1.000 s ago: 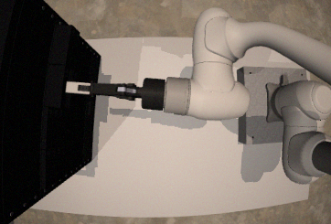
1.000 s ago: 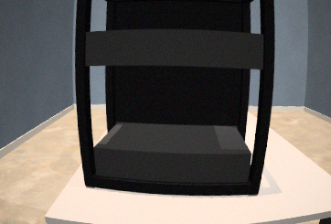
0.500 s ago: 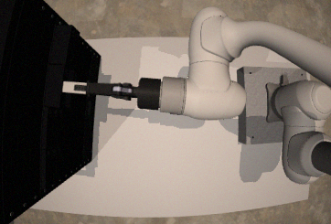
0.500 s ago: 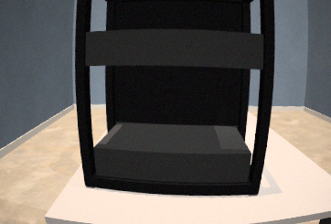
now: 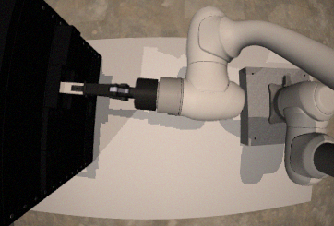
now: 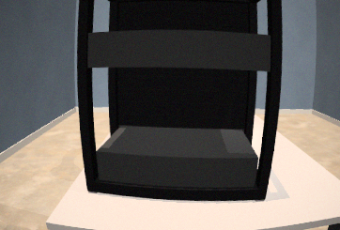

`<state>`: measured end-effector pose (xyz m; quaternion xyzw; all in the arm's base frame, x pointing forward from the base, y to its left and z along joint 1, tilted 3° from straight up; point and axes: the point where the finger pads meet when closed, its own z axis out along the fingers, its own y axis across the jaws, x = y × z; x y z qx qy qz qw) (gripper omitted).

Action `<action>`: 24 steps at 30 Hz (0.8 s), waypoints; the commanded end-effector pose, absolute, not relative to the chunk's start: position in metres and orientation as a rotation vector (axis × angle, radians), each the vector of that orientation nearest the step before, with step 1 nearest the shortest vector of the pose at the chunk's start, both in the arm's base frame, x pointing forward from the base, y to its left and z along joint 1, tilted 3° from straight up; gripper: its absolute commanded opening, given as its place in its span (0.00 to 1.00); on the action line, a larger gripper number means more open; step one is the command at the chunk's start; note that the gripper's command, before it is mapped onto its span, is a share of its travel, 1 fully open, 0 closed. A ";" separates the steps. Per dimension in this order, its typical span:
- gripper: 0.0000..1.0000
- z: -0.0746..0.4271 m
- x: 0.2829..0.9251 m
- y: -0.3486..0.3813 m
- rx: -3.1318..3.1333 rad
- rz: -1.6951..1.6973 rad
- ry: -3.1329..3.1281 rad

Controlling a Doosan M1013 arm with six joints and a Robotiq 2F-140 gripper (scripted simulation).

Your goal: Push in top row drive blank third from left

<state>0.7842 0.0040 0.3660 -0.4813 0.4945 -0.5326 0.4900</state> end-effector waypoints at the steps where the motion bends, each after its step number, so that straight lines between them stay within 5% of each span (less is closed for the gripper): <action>1: 0.00 0.366 0.784 0.004 -1.169 -1.294 1.201; 24: 0.00 0.367 0.794 0.003 -1.169 -1.294 1.201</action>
